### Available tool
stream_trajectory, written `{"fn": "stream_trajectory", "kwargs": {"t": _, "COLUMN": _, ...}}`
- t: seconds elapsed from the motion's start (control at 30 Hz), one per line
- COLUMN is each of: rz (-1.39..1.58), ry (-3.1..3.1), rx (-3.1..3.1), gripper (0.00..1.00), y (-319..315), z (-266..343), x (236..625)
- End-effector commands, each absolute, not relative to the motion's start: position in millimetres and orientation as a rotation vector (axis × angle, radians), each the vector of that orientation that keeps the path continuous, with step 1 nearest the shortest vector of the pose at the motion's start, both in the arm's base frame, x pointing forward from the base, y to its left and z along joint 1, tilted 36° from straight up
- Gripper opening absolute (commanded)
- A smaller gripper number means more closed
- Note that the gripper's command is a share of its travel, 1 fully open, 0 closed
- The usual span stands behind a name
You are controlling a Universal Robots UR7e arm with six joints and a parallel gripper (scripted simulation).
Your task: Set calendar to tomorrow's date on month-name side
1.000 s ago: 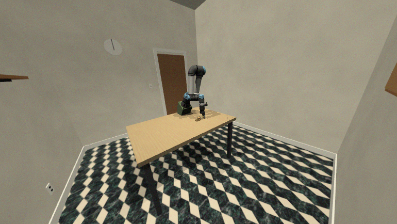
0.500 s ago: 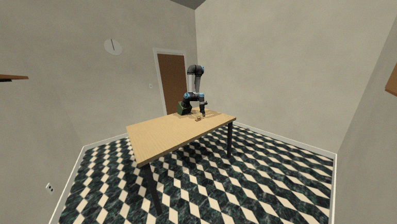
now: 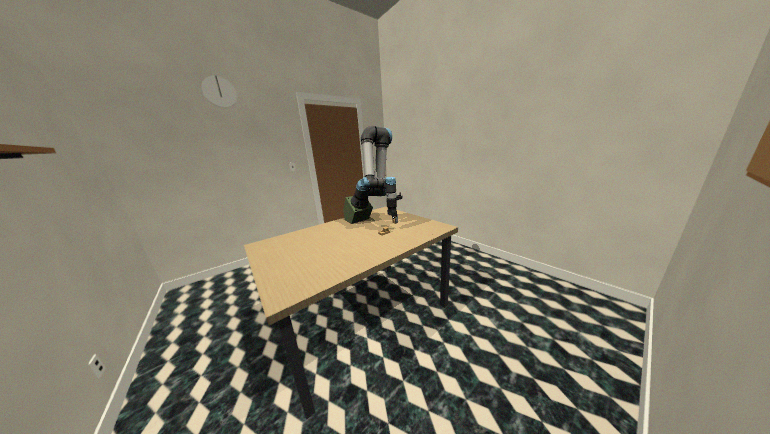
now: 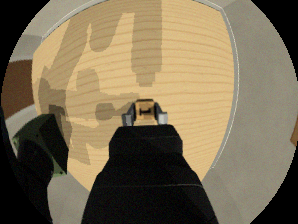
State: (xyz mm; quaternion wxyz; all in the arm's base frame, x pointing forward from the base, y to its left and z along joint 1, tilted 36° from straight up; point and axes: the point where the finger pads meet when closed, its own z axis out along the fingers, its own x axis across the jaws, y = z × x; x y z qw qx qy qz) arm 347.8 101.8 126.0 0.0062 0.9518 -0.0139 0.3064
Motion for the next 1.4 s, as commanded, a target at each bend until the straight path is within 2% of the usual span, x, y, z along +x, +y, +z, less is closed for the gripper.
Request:
{"fn": "stream_trajectory", "kwargs": {"t": 0.0, "rz": 0.958, "ry": -0.041, "rx": 2.982, "gripper": 0.60, "y": 101.6, "z": 135.5, "x": 341.1}}
{"fn": "stream_trajectory", "kwargs": {"t": 1.37, "rz": 0.958, "ry": -0.041, "rx": 2.982, "gripper": 0.60, "y": 102.2, "z": 163.5, "x": 321.0}}
